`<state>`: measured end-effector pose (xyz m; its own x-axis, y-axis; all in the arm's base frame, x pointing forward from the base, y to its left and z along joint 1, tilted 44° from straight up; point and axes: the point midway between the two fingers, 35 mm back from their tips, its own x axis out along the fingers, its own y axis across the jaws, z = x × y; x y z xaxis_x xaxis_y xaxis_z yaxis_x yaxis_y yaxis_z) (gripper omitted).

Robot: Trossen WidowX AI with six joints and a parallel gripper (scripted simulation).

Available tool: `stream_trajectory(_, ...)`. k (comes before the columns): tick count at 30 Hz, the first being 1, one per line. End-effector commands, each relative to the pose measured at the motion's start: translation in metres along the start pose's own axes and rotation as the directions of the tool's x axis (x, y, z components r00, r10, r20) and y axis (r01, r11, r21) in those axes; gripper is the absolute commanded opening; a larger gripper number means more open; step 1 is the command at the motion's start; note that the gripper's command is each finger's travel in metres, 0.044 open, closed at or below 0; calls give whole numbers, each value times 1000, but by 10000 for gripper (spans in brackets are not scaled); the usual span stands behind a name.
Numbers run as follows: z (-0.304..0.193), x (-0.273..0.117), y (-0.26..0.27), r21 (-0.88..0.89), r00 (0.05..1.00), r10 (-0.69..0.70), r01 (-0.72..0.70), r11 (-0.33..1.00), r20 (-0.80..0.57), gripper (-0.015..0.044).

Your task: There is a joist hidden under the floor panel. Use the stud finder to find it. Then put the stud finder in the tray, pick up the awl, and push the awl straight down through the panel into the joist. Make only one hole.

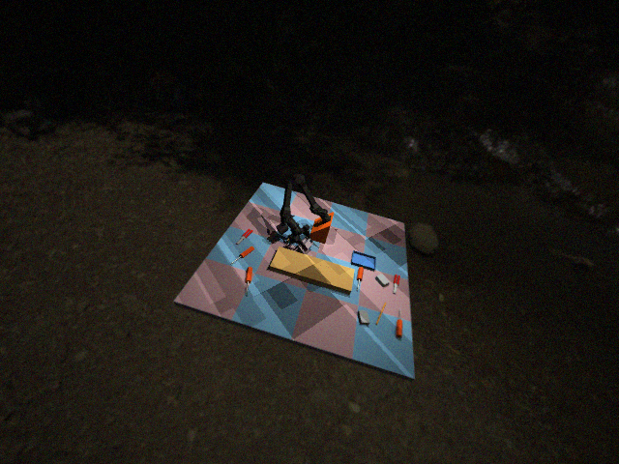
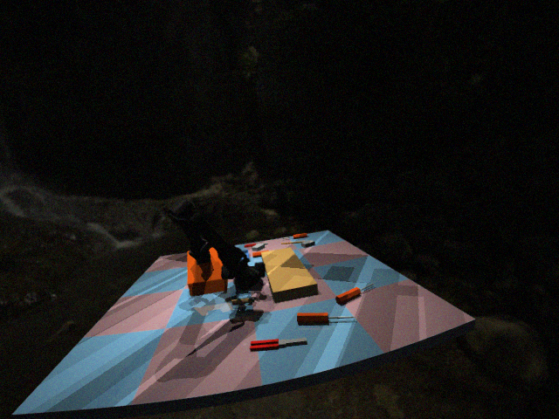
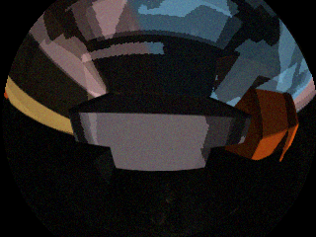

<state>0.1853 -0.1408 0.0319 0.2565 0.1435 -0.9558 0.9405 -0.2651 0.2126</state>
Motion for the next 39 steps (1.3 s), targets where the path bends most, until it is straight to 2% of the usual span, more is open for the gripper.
stream_trajectory(1,0,0,0,0,1000,0,0,1000,1,380)
stream_trajectory(11,0,0,0,0,1000,0,0,1000,0,380)
stream_trajectory(13,0,0,0,0,1000,0,0,1000,0,433)
stream_trajectory(14,0,0,0,0,1000,0,0,1000,0,440)
stream_trajectory(27,0,-1,0,0,1000,0,0,1000,0,440)
stream_trajectory(39,0,-22,0,0,1000,0,0,1000,1,440)
